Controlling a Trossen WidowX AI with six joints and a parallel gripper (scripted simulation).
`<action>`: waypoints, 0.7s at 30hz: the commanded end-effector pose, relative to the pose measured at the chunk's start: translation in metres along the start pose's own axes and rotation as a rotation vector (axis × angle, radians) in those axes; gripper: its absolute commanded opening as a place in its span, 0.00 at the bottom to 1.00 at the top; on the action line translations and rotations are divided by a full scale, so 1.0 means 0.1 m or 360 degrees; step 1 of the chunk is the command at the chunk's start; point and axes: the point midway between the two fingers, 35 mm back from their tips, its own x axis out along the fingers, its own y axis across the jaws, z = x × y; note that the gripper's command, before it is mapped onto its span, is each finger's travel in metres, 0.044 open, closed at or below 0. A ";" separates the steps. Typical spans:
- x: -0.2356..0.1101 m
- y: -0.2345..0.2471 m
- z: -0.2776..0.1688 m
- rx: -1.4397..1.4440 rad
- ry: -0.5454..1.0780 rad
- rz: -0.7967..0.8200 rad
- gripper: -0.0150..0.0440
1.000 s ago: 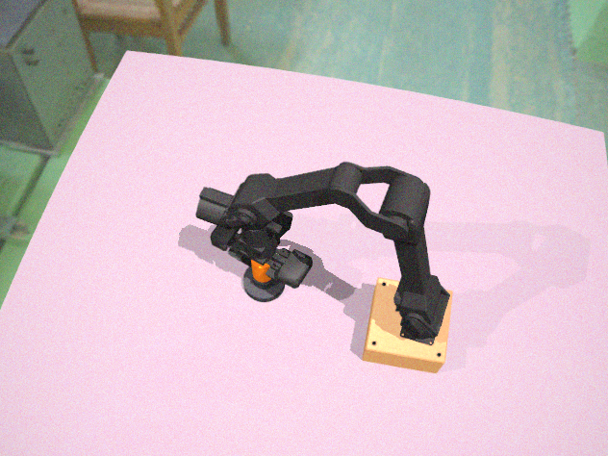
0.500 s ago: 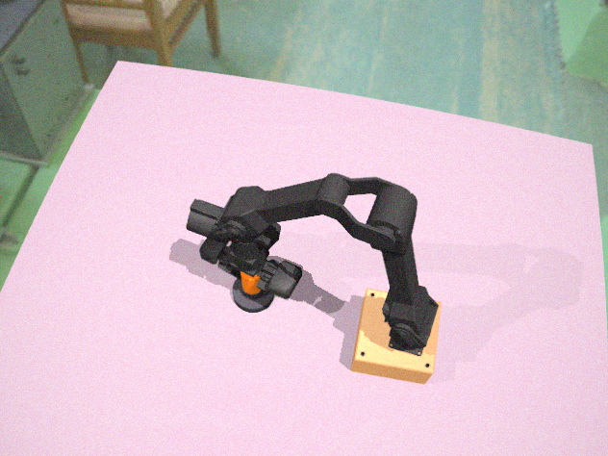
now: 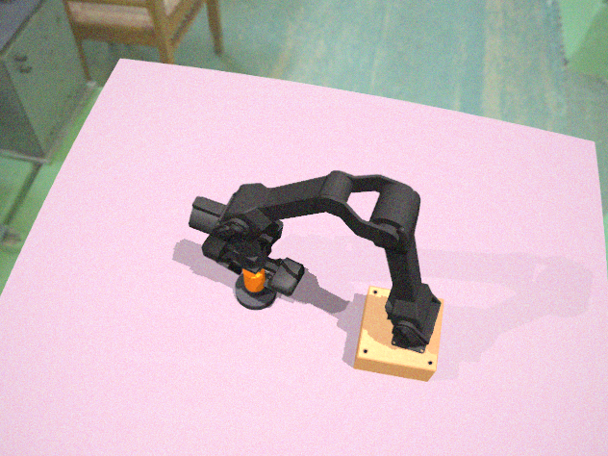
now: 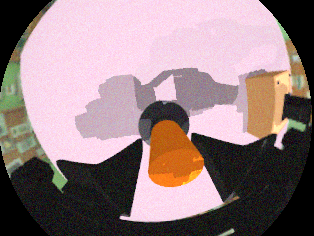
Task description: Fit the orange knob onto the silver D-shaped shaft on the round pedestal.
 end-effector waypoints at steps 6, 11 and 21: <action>0.00 0.00 0.00 0.0006 0.0000 -0.0002 1.00; 0.00 0.00 0.00 0.0006 0.0000 -0.0002 1.00; -0.95 0.00 0.00 0.0000 0.0000 0.0000 1.00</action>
